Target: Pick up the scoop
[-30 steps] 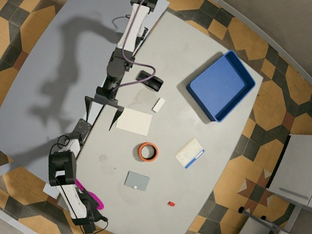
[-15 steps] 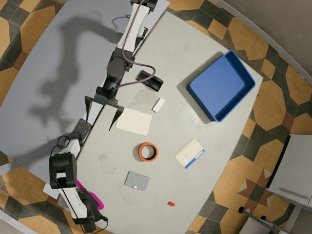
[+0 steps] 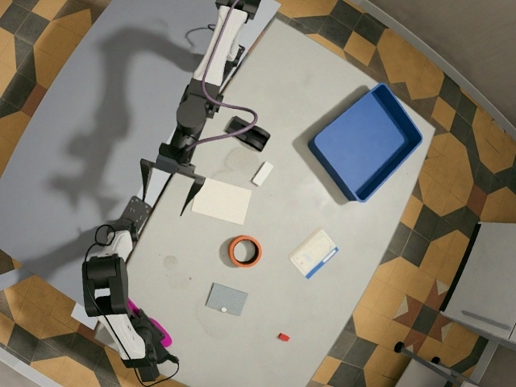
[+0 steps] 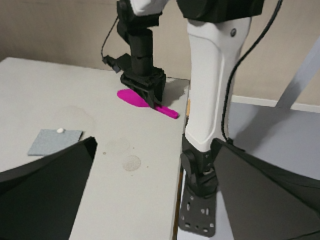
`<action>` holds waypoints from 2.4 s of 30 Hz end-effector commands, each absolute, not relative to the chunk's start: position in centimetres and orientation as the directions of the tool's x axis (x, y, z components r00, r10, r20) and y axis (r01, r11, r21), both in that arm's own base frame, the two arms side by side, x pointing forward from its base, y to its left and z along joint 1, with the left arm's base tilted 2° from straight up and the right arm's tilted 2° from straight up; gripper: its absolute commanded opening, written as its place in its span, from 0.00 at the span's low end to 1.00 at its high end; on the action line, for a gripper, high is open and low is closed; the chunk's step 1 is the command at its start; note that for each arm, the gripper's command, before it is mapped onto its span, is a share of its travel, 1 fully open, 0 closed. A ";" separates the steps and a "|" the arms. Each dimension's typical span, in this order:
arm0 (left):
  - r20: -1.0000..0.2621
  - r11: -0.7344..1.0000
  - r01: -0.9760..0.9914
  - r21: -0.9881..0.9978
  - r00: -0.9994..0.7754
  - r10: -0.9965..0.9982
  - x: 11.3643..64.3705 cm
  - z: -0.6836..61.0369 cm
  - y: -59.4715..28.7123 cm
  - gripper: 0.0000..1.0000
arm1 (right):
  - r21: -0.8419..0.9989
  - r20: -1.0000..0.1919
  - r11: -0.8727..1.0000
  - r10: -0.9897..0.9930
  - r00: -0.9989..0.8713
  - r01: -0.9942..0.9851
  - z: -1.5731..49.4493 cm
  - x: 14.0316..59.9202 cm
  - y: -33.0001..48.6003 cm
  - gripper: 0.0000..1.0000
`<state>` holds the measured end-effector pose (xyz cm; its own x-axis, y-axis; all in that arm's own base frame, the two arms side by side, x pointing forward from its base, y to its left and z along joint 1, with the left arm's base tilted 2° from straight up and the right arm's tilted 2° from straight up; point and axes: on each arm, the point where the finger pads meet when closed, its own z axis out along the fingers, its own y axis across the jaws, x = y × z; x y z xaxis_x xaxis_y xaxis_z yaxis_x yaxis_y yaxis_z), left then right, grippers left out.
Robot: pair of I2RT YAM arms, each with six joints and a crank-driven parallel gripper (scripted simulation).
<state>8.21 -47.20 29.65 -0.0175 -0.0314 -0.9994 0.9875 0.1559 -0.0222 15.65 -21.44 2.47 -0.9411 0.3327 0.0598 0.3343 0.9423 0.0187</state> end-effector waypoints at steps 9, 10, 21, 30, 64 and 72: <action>-0.999 0.159 0.987 -0.019 -0.011 -0.050 8.4 30.4 -47.2 1.00 | 0.003 0.038 0.944 0.331 -0.943 0.331 0.7 15.9 -22.1 0.43; -0.999 0.159 0.987 -0.019 -0.011 -0.050 8.4 30.4 -47.2 1.00 | 0.003 0.038 0.943 0.331 -0.943 0.332 0.7 15.9 -22.1 0.34; -0.999 0.159 0.987 -0.019 -0.011 -0.050 8.4 30.4 -47.2 1.00 | -0.015 0.007 0.943 0.333 -0.943 0.333 1.6 16.2 -22.1 0.04; -0.999 0.159 0.987 -0.019 -0.011 -0.050 8.4 30.4 -47.2 1.00 | -0.014 0.007 0.941 0.338 -0.941 0.338 6.6 16.4 -22.1 0.00; -0.999 0.159 0.987 -0.019 -0.011 -0.050 8.4 30.4 -47.2 1.00 | -0.005 0.023 0.943 0.332 -0.943 0.332 9.4 16.4 -22.0 0.00; -0.999 0.159 0.987 -0.019 -0.011 -0.050 8.4 30.4 -47.2 1.00 | -0.005 0.023 0.943 0.332 -0.943 0.332 9.4 16.4 -22.0 0.00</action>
<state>8.21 -47.20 29.65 -0.0175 -0.0314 -0.9994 0.9875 0.1559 -0.0222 15.88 -21.70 9.20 -0.9414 0.3356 0.0336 0.3359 0.9419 0.0033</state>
